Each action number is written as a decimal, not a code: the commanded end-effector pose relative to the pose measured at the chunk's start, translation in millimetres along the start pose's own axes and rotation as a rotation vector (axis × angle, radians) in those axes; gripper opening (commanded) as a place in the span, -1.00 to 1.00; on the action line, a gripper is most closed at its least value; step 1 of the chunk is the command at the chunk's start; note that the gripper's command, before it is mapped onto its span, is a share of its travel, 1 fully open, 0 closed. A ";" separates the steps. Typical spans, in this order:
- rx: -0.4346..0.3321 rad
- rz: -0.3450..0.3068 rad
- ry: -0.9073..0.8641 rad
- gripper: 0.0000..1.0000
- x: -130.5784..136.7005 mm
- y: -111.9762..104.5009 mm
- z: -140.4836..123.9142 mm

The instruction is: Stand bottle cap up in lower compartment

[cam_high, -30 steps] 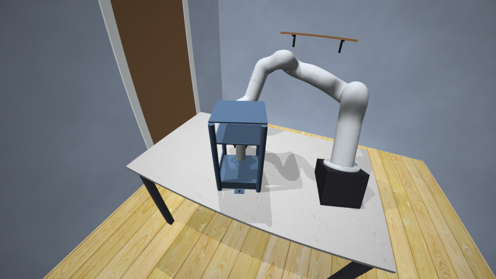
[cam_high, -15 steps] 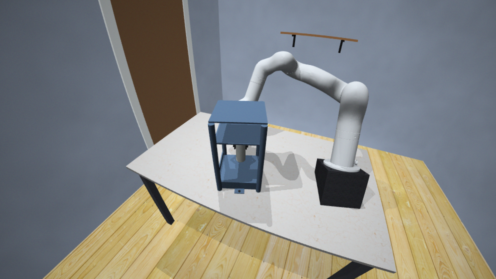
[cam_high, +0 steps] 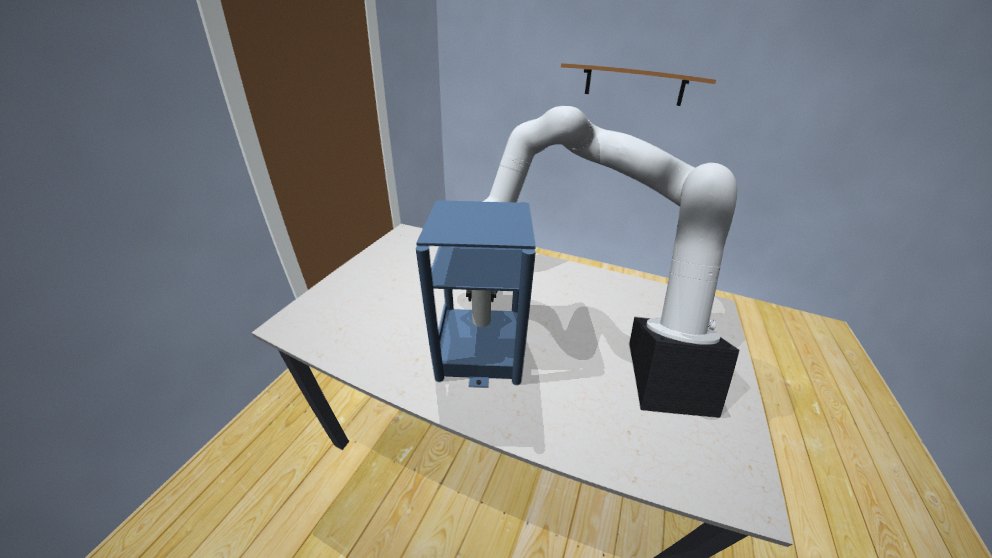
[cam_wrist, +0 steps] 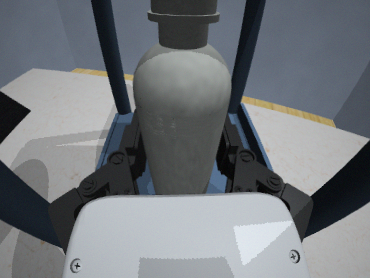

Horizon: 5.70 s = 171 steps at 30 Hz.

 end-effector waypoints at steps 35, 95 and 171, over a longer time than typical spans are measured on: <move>0.000 0.000 -0.001 0.50 0.6 -1.4 0.6; 0.000 0.000 -0.001 0.50 0.6 -128.8 0.6; 0.000 0.000 -0.001 0.50 11.0 -148.5 75.2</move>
Point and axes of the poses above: the point where the finger pads meet when closed, its own y axis out along the fingers, its own x axis across the jaws, z = x × y, the point moved 3 cm from there along -y, back along the fingers, and after that the axes turned 8 degrees about -y, right-handed, at the moved point
